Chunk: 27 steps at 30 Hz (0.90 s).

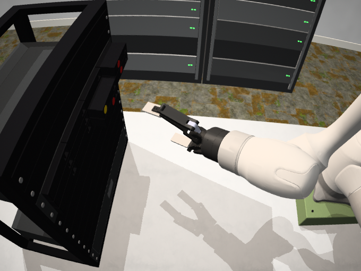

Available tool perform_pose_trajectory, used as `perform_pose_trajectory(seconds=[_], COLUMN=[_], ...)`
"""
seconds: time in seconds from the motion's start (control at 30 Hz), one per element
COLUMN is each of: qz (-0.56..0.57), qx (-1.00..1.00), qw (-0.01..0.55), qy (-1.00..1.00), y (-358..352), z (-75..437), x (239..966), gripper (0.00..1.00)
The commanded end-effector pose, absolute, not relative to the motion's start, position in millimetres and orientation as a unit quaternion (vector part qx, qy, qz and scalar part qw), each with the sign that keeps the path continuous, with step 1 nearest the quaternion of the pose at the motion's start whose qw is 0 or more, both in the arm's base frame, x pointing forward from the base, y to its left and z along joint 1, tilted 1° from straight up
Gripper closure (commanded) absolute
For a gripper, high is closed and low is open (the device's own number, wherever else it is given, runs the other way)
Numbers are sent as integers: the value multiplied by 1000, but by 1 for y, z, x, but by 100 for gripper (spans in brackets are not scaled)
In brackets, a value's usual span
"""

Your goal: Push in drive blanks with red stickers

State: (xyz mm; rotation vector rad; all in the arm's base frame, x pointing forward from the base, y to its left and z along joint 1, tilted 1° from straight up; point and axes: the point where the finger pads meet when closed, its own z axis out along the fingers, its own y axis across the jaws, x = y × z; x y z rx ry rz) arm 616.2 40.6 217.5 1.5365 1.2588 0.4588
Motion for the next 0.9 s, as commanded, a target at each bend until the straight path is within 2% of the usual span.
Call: perform_pose_trajectory(seconds=[0.0, 0.1, 0.5, 0.6, 0.87], qz=[163, 159, 171, 196, 269], qx=[659, 663, 682, 678, 658], qw=[481, 470, 319, 287, 247], qy=[554, 561, 635, 648, 659], y=[27, 26, 40, 53, 80], z=[187, 180, 115, 110, 121], x=[596, 591, 531, 522, 515], gripper=[0, 0, 0, 0, 0])
